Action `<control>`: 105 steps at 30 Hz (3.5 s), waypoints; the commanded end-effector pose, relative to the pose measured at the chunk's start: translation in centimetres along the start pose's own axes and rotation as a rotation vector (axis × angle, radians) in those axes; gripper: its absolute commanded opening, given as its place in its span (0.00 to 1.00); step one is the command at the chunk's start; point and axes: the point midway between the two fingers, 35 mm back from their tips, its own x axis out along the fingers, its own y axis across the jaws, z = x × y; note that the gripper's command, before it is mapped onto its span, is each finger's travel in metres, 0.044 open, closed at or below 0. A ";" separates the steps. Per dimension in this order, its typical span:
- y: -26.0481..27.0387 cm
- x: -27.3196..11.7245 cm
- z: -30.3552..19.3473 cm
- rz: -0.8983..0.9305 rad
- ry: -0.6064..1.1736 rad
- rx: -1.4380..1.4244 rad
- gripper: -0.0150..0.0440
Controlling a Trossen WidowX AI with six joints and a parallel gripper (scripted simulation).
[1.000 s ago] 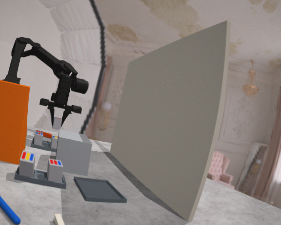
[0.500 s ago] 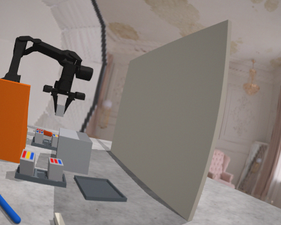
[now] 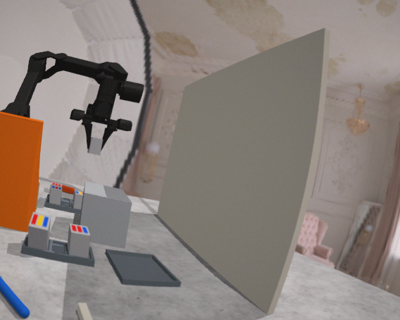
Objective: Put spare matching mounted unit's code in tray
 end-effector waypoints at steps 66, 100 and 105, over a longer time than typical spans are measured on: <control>-6.3 -0.1 -38.4 0.014 0.028 0.003 0.25; -6.1 2.9 -40.5 0.006 0.013 -0.011 0.25; -6.2 3.4 -40.5 0.006 0.014 -0.011 0.25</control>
